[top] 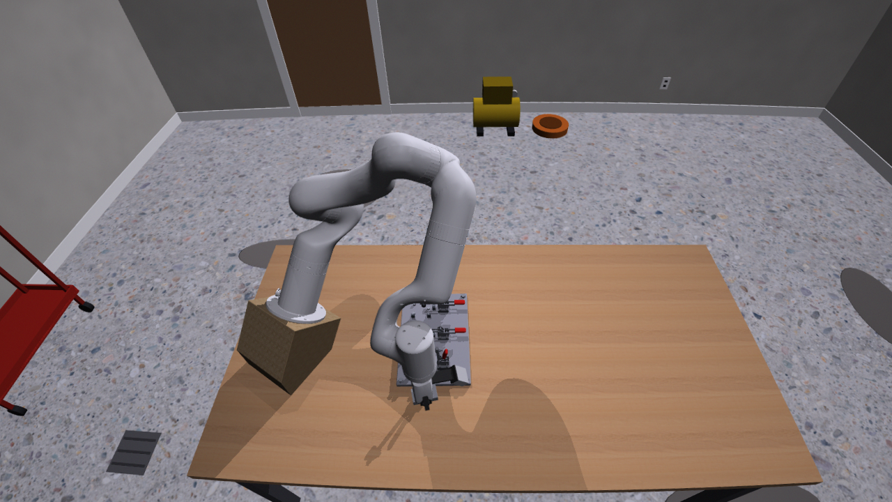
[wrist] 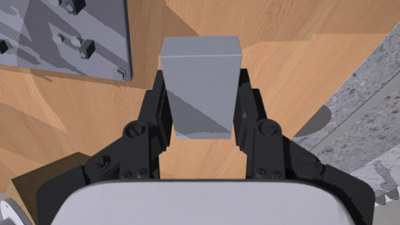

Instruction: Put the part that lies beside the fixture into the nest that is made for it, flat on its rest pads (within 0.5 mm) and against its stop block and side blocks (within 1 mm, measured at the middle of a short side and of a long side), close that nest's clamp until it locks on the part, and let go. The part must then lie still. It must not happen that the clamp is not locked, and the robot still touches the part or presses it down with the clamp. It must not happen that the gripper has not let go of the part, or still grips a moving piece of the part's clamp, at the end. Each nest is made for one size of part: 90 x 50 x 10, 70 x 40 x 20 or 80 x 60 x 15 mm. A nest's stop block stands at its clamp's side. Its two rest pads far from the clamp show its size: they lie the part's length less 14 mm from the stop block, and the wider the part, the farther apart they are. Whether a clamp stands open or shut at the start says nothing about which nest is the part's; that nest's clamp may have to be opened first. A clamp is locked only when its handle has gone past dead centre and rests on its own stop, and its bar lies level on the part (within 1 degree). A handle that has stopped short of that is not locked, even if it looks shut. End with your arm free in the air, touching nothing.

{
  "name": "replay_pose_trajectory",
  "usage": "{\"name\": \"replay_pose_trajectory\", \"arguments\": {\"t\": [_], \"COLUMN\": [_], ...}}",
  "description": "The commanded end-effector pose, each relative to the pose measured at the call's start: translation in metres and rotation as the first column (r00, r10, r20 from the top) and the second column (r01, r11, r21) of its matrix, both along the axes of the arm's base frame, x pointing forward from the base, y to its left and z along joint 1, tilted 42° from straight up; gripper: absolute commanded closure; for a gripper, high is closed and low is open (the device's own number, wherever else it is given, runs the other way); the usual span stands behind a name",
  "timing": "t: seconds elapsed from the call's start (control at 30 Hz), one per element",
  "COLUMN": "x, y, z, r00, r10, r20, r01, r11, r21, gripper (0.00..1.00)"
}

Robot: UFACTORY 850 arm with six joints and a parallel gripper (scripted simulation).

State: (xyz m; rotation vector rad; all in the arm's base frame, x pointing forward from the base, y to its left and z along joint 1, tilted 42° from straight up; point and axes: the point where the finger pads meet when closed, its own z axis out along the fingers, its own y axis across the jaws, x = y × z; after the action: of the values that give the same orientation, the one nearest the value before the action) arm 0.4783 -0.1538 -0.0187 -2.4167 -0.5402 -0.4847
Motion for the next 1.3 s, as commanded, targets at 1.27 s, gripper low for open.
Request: {"name": "replay_pose_trajectory", "arguments": {"t": [1.27], "x": [-0.0017], "y": [0.0004], "z": [-0.0024], "r00": [0.98], "r10": [-0.149], "r20": [-0.129], "r01": [0.155], "r11": [0.987], "r21": [0.032], "gripper": [1.0]}}
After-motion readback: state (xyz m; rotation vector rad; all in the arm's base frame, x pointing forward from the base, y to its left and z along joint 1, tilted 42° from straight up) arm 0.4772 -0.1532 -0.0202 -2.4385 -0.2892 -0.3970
